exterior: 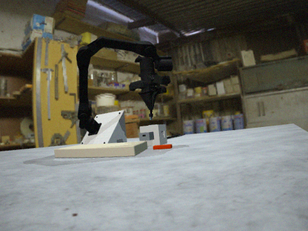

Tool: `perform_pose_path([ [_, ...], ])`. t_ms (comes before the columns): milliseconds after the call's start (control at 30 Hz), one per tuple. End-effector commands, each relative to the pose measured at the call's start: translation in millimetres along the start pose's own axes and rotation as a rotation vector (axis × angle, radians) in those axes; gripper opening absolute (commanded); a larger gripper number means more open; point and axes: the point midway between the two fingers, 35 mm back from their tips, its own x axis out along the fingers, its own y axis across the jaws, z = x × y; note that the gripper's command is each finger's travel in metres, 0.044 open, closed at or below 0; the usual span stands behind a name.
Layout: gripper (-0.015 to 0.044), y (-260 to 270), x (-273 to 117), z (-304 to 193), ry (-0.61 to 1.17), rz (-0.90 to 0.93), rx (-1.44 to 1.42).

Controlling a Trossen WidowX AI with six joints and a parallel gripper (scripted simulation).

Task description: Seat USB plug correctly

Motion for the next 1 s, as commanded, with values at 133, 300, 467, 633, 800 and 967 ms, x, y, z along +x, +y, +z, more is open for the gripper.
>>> perform_pose_path([
  [133, 0.0, 0.0, 0.2, 0.0, 0.0, 0.001, -0.221],
  [300, 0.0, 0.0, 0.2, 0.0, 0.0, 0.001, -0.352],
  [467, 0.0, 0.0, 0.2, 0.0, 0.0, 0.001, -0.483],
  [633, 0.0, 0.0, 0.2, 0.0, 0.0, 0.001, -0.614],
  [800, 0.0, 0.0, 0.2, 0.0, 0.0, 0.001, -0.745],
  [967, 0.0, 0.0, 0.2, 0.0, 0.0, 0.001, -0.876],
])
